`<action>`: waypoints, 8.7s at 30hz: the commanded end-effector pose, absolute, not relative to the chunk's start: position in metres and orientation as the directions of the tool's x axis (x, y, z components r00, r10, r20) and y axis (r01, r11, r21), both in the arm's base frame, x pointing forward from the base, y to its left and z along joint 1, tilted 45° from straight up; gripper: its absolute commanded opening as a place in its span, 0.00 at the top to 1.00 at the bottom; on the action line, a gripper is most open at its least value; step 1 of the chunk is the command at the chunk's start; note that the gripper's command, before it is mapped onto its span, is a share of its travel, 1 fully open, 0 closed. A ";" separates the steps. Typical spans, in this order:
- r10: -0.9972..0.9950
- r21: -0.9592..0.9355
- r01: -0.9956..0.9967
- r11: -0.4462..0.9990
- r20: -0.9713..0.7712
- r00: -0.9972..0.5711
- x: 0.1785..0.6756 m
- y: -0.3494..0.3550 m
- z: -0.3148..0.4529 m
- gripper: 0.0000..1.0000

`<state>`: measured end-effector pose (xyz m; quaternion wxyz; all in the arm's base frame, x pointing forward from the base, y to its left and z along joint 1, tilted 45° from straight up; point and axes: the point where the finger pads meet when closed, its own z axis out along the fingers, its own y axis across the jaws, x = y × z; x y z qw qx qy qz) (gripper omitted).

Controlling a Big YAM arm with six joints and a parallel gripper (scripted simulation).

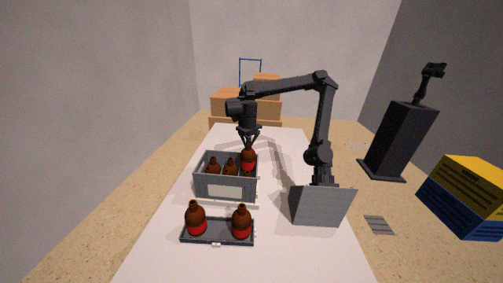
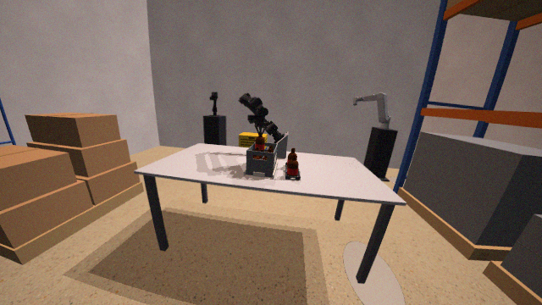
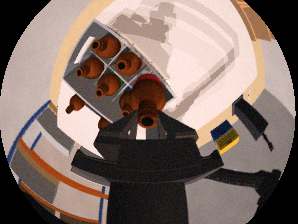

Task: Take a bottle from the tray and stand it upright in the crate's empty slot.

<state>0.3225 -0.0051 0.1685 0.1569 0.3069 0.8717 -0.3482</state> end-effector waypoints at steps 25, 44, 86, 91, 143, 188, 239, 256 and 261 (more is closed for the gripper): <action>0.432 -0.487 0.657 0.575 -0.502 -0.750 0.332 -0.005 0.176 1.00; 0.432 -0.485 0.659 0.576 -0.503 -0.748 0.328 -0.007 0.176 1.00; 0.432 -0.487 0.657 0.575 -0.502 -0.750 0.326 -0.007 0.174 1.00; 0.432 -0.487 0.657 0.575 -0.502 -0.750 0.326 -0.007 0.174 1.00; 0.431 -0.495 0.656 0.570 -0.499 -0.752 0.329 -0.033 0.147 1.00; 0.429 -0.493 0.655 0.573 -0.500 -0.752 0.331 -0.036 0.145 1.00; 0.429 -0.506 0.650 0.567 -0.492 -0.757 0.327 -0.058 0.120 1.00; 0.430 -0.496 0.656 0.569 -0.501 -0.751 0.334 -0.065 0.116 1.00; 0.427 -0.500 0.652 0.571 -0.497 -0.755 0.330 -0.065 0.113 1.00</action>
